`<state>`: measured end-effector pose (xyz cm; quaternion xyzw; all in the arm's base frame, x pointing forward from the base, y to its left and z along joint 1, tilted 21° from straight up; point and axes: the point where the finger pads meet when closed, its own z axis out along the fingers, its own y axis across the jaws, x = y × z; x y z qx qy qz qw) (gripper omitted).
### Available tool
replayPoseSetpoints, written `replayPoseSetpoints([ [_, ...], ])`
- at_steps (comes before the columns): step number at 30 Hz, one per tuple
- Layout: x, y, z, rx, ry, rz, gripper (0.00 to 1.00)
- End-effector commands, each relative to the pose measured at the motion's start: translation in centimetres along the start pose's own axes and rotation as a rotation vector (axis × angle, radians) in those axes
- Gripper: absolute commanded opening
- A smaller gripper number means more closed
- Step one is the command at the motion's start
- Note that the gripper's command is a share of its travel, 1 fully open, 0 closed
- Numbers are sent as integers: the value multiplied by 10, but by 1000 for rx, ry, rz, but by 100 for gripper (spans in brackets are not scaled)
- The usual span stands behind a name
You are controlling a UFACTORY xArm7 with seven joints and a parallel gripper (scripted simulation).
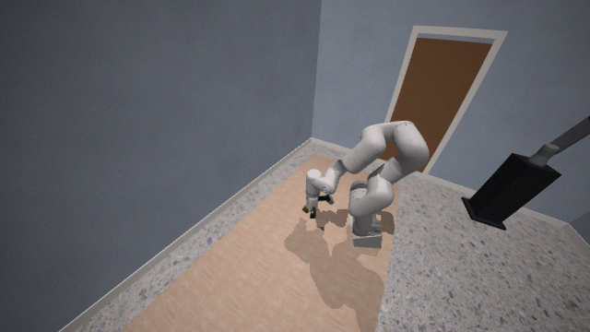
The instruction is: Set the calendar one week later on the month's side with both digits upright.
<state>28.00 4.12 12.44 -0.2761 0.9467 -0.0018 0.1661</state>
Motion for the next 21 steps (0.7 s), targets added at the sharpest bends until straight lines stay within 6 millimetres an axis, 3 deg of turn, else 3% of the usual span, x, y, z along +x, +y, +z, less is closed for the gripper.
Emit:
replayPoseSetpoints([
  [1,-1,7,0,-6,-12,-173,100],
  [8,-2,16,1,-6,-19,-381,100],
  [11,-2,16,1,-6,-19,-387,100],
  [13,-2,22,2,-5,-24,-512,100],
  [21,-2,32,3,-3,-33,-730,100],
])
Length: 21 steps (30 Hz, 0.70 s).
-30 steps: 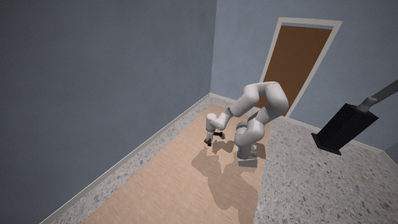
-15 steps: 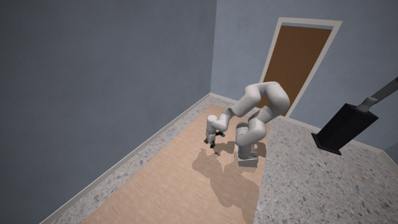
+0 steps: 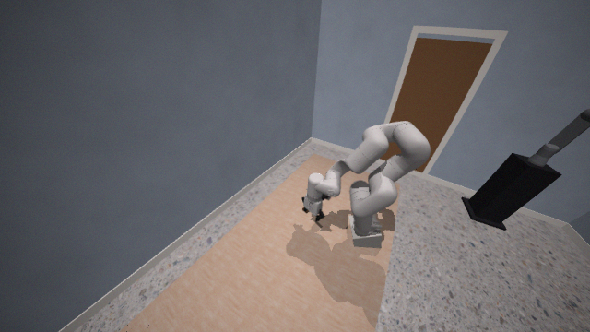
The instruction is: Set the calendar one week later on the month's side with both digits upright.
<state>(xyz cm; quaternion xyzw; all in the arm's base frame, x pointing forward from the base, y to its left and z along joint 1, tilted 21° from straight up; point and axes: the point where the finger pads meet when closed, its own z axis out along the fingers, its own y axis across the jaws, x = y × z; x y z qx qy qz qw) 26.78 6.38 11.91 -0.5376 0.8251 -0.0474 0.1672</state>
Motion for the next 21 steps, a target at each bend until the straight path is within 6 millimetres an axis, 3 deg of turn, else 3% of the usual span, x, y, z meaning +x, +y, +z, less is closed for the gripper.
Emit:
replayPoseSetpoints([
  [1,-4,4,0,-1,-15,-148,100],
  [5,-7,9,1,1,-20,-258,100],
  [16,-8,10,2,1,-22,-293,100],
  [21,-8,10,15,1,-22,-293,100],
])
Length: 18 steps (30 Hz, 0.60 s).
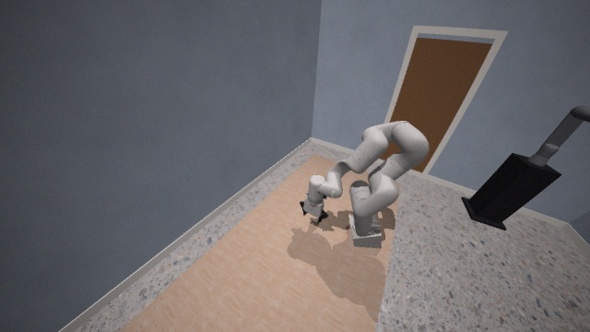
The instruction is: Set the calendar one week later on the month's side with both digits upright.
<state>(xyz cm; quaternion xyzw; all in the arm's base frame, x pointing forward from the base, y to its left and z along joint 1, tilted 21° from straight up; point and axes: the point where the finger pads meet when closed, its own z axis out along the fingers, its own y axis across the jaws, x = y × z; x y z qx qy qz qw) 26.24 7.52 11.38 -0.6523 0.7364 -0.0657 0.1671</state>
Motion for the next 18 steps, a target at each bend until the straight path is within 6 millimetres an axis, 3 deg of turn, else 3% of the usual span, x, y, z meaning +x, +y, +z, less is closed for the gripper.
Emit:
replayPoseSetpoints([
  [1,-1,-1,14,1,-1,-1,100],
  [3,-1,-1,14,1,-1,-1,100],
  [12,-1,-1,50,1,-1,-1,100],
  [18,-1,-1,56,1,-1,-1,100],
])
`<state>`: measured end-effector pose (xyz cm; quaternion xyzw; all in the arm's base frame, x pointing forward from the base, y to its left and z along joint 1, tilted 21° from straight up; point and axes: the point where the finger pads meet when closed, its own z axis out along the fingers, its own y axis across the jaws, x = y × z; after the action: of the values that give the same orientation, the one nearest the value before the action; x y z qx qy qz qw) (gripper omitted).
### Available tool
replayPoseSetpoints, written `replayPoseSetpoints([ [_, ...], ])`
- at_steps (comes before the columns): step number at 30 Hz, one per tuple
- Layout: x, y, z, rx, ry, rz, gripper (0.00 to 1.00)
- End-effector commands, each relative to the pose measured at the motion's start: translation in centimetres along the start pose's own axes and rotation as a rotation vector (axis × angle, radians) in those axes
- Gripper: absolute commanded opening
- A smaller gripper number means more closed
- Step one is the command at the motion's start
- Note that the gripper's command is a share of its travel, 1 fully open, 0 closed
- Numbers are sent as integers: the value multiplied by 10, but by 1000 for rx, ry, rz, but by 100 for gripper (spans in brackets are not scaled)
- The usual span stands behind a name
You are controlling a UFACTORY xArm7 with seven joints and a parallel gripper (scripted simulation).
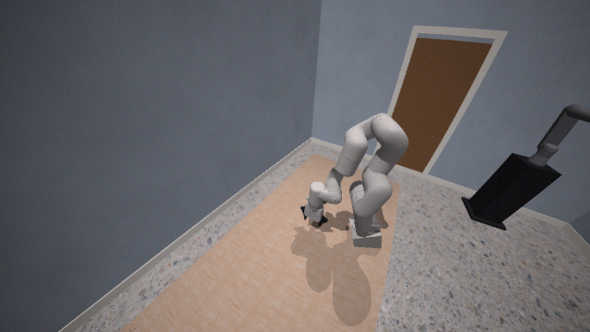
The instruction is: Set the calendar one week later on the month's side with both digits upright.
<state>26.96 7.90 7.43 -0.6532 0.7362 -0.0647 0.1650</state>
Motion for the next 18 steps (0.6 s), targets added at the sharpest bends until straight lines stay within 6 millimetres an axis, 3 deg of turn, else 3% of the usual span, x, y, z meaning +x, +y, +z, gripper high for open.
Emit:
replayPoseSetpoints([
  [1,-3,-7,16,6,-2,0,100],
  [18,-3,-7,33,5,-4,0,100],
])
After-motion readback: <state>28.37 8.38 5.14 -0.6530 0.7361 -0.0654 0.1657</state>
